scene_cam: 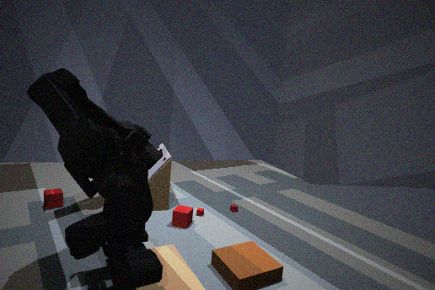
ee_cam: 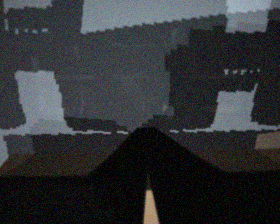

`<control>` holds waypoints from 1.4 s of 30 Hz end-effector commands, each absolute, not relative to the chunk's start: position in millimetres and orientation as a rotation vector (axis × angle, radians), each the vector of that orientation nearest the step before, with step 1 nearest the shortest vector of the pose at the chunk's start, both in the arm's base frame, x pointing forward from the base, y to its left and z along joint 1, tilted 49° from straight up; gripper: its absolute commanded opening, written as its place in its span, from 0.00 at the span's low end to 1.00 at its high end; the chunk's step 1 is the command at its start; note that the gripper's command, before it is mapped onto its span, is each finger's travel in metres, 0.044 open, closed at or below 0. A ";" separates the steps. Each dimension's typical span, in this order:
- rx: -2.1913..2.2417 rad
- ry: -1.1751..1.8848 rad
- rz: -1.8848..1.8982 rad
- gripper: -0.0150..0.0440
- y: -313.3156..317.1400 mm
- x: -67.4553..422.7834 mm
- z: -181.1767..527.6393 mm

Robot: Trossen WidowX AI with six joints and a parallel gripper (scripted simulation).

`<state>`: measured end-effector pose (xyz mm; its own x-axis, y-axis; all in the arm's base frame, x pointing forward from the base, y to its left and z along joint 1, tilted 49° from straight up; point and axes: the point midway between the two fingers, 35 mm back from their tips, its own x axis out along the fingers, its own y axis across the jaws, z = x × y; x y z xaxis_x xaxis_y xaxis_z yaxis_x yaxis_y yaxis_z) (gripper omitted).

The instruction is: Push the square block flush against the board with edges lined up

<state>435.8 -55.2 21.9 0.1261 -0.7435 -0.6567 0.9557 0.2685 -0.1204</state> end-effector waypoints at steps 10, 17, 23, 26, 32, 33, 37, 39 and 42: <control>0.369 0.701 -1.281 0.25 -47.6 431.8 9.5; 0.369 0.702 -1.281 0.25 -44.0 430.3 5.2; 0.370 0.702 -1.280 0.25 -41.0 429.0 1.4; 0.370 0.702 -1.280 0.25 -39.4 428.3 -0.4; 0.370 0.702 -1.280 0.25 -36.4 426.8 -4.1; 0.370 0.702 -1.280 0.25 -35.9 426.6 -4.8; 0.370 0.702 -1.280 0.25 -33.9 425.6 -7.2; 0.370 0.702 -1.280 0.25 -32.9 425.1 -8.4; 0.370 0.702 -1.281 0.25 -31.4 424.3 -10.3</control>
<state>429.6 -31.9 1.2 0.1389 -0.7442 -0.6534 0.9560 0.2728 -0.1076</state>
